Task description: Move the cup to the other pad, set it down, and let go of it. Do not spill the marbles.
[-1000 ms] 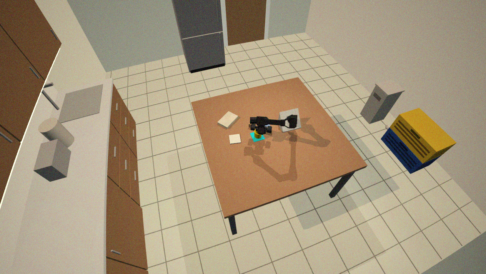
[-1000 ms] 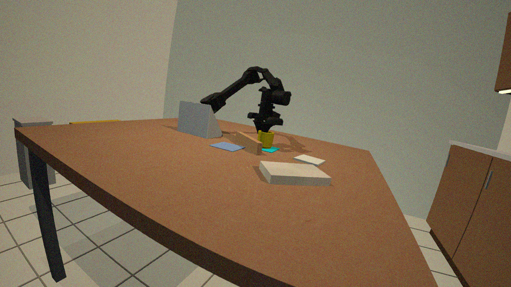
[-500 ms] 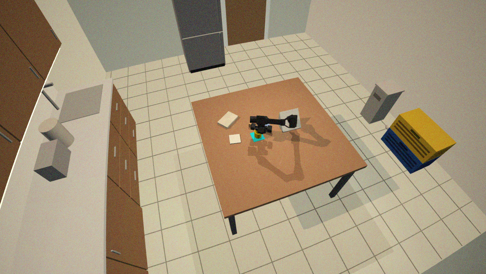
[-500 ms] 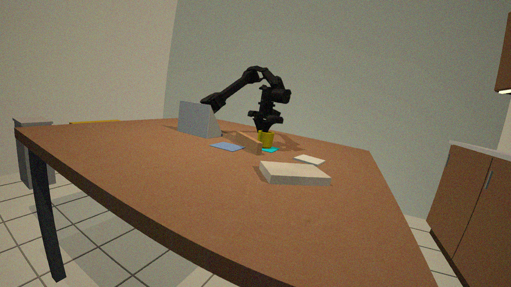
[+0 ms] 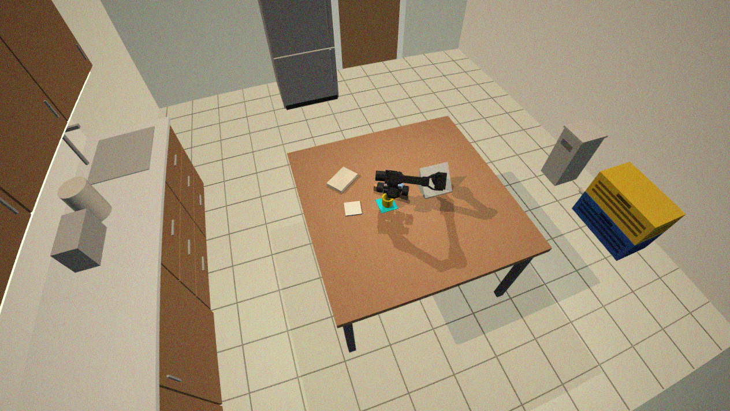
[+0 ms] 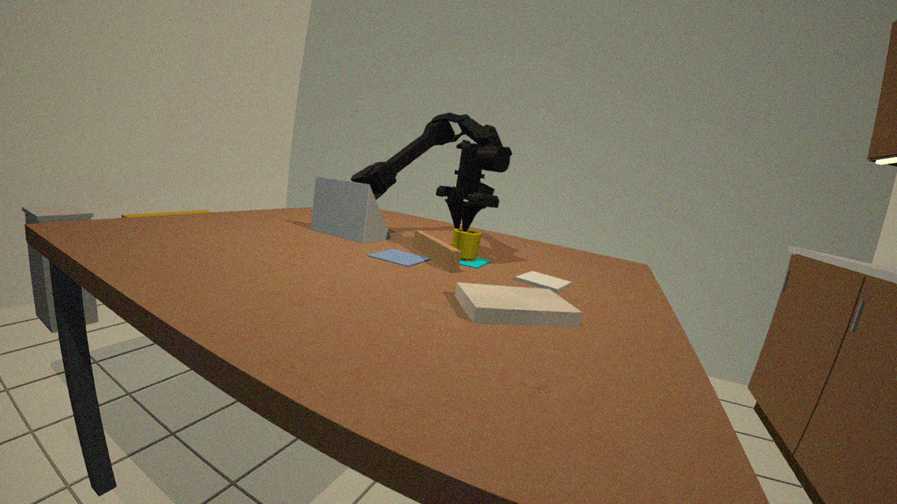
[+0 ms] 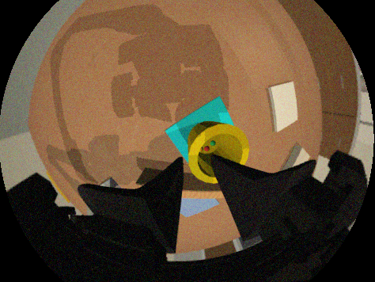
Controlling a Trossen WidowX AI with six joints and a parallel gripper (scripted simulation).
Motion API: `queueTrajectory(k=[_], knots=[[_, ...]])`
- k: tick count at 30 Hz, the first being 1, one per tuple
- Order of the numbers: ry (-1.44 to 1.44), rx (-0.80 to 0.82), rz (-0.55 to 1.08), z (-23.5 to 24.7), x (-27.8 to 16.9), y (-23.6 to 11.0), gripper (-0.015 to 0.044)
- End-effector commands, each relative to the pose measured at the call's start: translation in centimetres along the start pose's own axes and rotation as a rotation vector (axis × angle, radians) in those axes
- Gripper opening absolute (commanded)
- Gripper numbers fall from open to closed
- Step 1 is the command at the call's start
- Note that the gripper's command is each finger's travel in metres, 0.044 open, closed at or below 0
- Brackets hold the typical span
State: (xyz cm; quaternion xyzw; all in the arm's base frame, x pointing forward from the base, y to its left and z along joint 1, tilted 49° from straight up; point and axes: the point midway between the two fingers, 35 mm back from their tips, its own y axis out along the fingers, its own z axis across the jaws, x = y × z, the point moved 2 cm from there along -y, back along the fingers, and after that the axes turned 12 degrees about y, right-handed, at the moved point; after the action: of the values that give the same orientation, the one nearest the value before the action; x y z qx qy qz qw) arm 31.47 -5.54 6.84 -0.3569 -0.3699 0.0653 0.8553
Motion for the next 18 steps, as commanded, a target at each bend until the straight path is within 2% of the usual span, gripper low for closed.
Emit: queueTrajectory(k=[1,12,18], knots=[[-0.004,-0.006,0.002,-0.1,0.0,-0.8,0.0147],[-0.002,-0.005,0.000,0.2,0.0,-2.2,0.0147],[0.002,0.000,-0.003,0.1,0.0,-1.8,0.0304]])
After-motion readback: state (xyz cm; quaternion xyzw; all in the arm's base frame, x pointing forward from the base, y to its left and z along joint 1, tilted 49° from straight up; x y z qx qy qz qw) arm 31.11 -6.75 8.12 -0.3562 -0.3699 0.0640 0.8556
